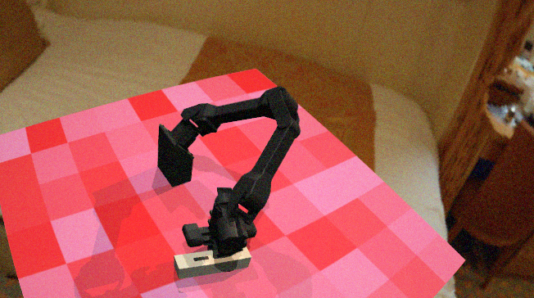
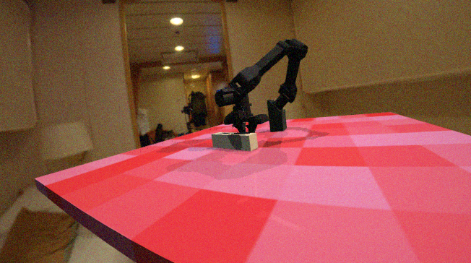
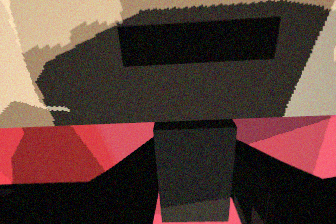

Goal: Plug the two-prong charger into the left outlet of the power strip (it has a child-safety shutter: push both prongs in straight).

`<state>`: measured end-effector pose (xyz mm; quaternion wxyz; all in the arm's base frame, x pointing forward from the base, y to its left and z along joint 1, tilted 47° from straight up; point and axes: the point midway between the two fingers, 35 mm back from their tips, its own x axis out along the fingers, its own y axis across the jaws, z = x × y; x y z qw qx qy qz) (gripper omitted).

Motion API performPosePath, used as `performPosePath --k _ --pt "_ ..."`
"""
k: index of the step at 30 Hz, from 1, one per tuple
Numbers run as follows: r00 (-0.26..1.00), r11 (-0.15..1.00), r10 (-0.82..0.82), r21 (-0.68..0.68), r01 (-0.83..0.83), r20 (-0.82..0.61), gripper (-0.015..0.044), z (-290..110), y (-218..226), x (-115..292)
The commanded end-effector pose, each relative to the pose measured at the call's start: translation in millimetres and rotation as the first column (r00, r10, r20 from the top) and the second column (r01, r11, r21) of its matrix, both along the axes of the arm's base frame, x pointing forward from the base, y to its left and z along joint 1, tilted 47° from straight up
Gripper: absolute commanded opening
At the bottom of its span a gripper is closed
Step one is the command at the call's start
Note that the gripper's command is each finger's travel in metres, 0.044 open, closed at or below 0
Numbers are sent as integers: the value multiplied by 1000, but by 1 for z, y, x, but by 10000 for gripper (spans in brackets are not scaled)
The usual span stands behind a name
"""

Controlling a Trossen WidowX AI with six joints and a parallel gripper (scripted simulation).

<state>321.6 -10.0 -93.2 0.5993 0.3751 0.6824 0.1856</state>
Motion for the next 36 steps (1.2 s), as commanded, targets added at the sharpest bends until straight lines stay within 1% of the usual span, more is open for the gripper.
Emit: performPosePath --k 1,36 --pt "1000 1000 -4 1 4 3 0 0 -1 3" --pt "1000 1000 -4 0 4 4 0 -2 -3 16"
